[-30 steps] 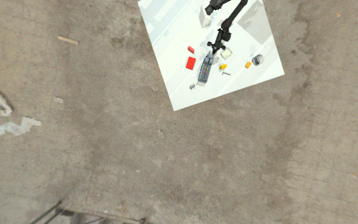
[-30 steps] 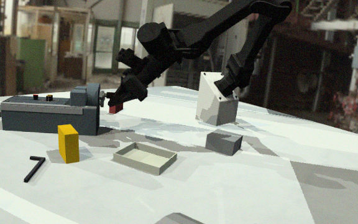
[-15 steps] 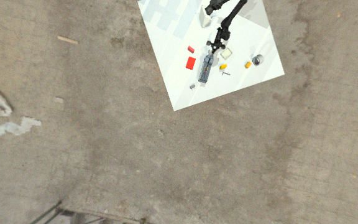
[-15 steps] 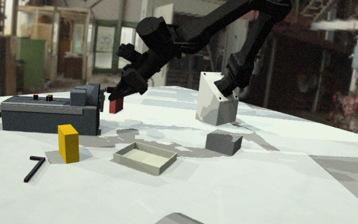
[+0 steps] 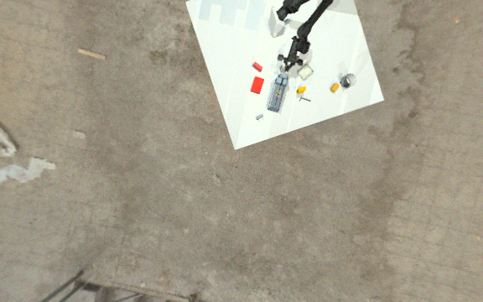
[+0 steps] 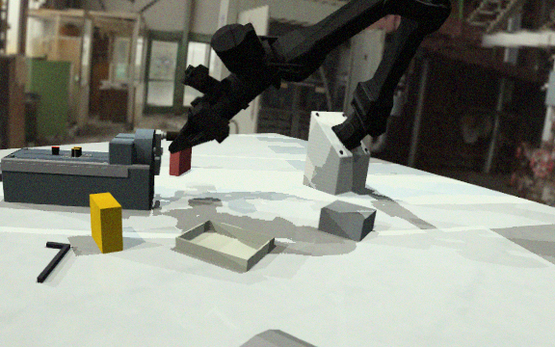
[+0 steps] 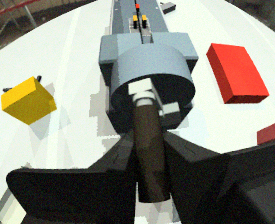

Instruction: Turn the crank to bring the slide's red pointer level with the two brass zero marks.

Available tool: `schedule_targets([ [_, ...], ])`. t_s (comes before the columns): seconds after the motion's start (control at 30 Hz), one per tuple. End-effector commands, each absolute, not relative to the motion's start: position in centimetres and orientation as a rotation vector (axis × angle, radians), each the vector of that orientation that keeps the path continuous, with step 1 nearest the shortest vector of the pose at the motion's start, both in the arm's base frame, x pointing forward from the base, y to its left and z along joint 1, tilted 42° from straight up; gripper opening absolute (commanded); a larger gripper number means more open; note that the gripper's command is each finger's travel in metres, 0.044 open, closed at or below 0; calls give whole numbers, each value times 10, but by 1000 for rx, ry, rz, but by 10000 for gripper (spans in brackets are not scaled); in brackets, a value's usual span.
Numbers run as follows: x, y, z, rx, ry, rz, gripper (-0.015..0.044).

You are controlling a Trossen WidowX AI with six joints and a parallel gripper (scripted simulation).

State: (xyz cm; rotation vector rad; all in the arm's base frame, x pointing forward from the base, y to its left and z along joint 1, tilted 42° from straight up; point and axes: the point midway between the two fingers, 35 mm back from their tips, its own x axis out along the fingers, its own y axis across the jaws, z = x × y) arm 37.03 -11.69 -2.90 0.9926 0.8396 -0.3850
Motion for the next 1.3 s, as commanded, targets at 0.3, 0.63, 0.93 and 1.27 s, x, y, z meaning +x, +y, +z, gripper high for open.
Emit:
schedule_targets([
  [0.3,362,-125,-34,994,838,-404,0],
  [0.63,360,-126,-35,994,838,-404,0],
  [0.93,359,-126,-37,994,838,-404,0],
  [1.27,359,-127,-38,994,838,-404,0],
])
